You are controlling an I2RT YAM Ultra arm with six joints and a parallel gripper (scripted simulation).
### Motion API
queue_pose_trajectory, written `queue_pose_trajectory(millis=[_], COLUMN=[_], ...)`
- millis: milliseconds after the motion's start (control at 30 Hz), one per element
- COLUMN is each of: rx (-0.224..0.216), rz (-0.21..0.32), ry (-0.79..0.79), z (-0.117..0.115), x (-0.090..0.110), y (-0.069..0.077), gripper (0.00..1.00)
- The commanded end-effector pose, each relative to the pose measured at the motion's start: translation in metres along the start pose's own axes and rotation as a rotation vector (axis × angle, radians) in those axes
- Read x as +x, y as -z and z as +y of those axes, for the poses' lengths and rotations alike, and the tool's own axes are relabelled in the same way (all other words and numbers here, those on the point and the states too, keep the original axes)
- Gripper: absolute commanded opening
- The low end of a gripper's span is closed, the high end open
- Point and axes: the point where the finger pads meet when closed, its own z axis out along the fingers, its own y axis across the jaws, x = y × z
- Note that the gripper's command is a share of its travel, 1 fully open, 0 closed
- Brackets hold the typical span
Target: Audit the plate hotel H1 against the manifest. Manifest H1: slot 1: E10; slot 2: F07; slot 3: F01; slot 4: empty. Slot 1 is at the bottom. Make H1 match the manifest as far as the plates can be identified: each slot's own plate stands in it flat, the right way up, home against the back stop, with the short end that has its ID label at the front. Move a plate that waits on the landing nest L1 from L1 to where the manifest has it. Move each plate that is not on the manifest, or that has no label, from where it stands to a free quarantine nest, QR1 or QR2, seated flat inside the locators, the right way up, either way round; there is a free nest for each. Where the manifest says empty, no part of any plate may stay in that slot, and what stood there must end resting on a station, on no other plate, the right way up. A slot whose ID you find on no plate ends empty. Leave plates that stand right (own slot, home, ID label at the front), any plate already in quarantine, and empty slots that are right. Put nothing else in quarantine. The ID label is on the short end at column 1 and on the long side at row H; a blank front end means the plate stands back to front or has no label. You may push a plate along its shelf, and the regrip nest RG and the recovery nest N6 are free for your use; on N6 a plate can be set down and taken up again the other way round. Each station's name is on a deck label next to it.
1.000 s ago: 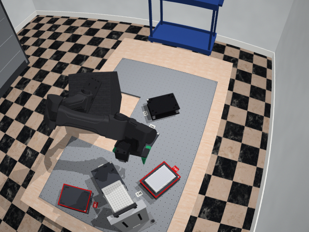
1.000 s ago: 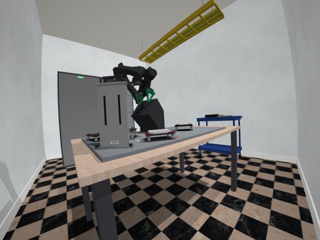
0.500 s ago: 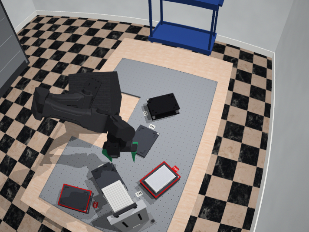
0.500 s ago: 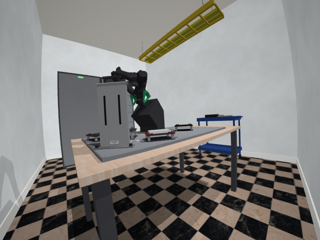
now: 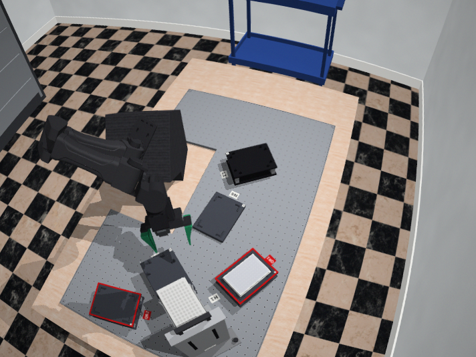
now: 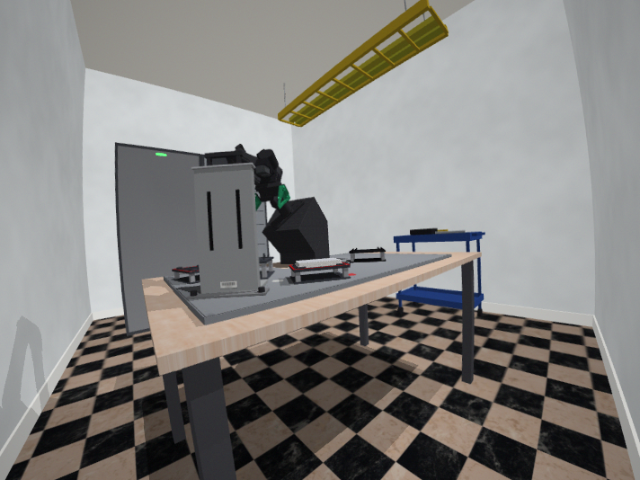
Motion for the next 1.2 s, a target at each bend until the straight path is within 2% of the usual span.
queue_pose_trajectory(millis=[0, 200, 233, 333, 367, 700, 1000, 1167], rx=[-0.099, -0.142, -0.154, -0.156, -0.147, -0.145, -0.146, -0.148], rz=[-0.119, -0.183, -0.175, -0.173, -0.210, -0.214, -0.214, -0.231], ry=[0.100, 0.220, 0.250, 0.254, 0.236, 0.247, 0.243, 0.242], z=[-0.004, -0.022, -0.024, -0.027, -0.035, -0.066, -0.067, -0.066], x=[-0.011, -0.007, -0.002, 0.000, -0.019, -0.012, -0.011, -0.016], y=[0.004, 0.008, 0.008, 0.009, 0.014, 0.022, 0.022, 0.023], gripper=[1.00, 1.00, 1.00, 1.00, 1.00, 1.00, 1.00, 1.00])
